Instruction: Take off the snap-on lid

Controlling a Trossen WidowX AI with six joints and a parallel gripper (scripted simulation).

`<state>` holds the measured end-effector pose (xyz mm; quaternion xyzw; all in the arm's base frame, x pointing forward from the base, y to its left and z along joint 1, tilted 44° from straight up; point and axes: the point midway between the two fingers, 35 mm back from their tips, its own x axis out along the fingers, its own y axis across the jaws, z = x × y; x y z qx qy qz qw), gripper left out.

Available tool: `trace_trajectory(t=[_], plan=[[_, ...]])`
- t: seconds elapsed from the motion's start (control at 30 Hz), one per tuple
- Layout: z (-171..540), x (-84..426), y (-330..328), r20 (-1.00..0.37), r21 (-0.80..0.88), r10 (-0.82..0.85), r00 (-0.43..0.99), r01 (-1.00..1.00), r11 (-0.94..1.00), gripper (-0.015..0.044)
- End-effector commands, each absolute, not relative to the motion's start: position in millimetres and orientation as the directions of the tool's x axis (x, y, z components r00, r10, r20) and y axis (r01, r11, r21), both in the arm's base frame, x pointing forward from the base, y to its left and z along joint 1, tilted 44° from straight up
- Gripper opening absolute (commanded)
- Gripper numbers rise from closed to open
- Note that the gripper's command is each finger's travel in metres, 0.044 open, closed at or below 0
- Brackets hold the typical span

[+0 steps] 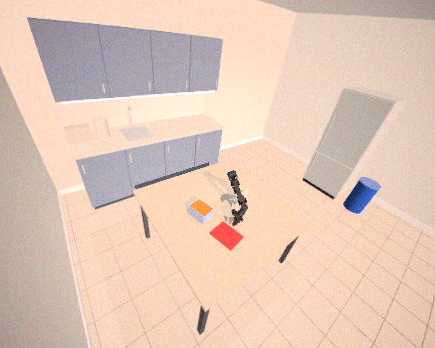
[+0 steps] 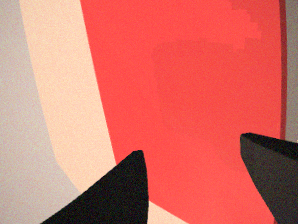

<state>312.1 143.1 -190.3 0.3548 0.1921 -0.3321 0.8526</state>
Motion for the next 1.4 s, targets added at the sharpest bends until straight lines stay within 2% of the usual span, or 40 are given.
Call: trace_trajectory(t=[0.0, 0.03, 0.23, 0.27, 1.2, 1.37], plan=[[-189.5, 312.6, 144.2, -0.565, 0.479, -0.428, 0.705, 0.703, 0.526, 0.0275], [-189.5, 312.6, 144.2, -0.565, 0.479, -0.428, 0.705, 0.703, 0.526, 0.0275], [-188.6, 301.5, 143.5, -0.566, 0.478, -0.428, 0.705, 0.703, 0.526, 0.0433], [-188.4, 299.4, 143.5, -0.566, 0.478, -0.428, 0.705, 0.703, 0.526, 0.044], [-182.1, 242.6, 143.5, -0.569, 0.476, -0.427, 0.702, 0.705, 0.525, 0.044], [-179.8, 245.6, 147.7, -0.569, 0.476, -0.427, 0.702, 0.705, 0.525, 0.044]])
